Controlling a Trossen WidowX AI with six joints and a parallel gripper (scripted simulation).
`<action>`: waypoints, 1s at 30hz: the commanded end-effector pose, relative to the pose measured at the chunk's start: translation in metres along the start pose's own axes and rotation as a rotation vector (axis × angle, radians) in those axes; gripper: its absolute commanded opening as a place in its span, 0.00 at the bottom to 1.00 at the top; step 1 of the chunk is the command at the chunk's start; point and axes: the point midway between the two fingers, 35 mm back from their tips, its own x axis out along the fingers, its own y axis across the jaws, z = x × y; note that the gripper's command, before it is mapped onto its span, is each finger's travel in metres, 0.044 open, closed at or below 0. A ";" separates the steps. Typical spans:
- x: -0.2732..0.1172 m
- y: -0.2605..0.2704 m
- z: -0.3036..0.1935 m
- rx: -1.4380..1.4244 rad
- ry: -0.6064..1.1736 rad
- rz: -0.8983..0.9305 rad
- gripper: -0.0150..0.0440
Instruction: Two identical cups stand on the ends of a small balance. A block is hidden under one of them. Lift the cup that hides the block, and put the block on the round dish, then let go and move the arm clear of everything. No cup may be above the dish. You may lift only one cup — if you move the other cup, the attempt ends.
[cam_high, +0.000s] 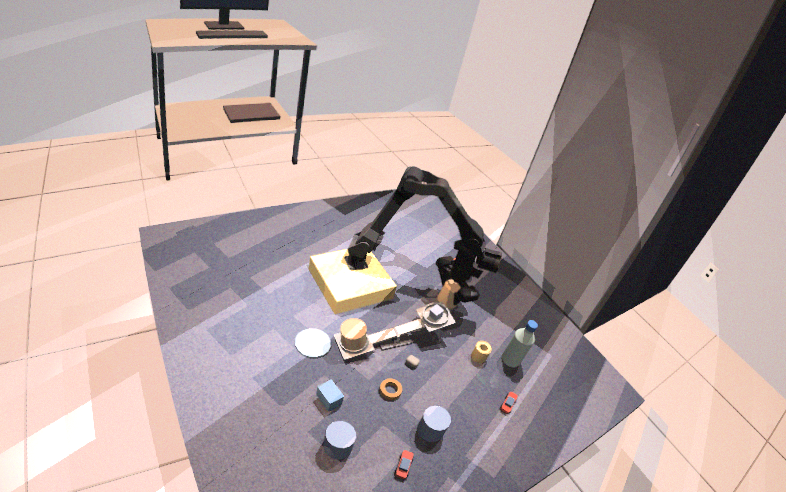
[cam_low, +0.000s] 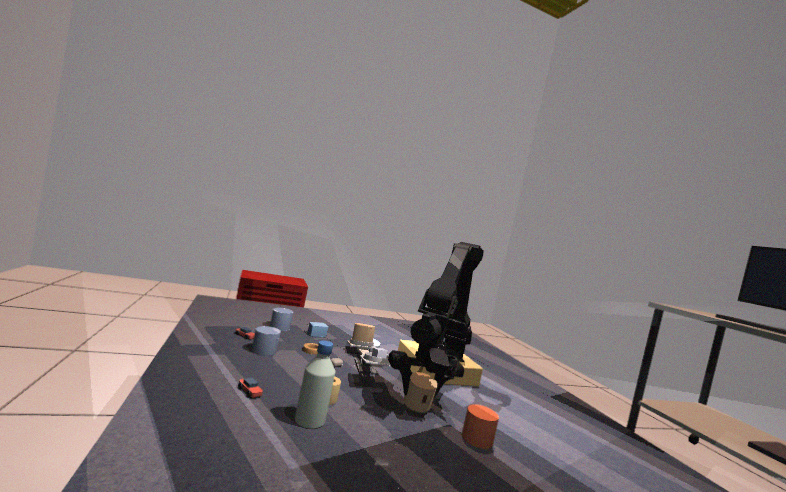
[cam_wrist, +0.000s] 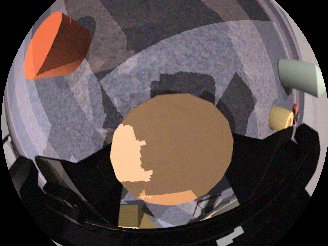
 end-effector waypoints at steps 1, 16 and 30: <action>0.007 0.001 0.000 0.003 0.000 0.004 0.25; 0.009 0.001 -0.002 0.000 0.007 0.005 0.74; -0.045 0.001 0.000 0.003 0.000 0.004 1.00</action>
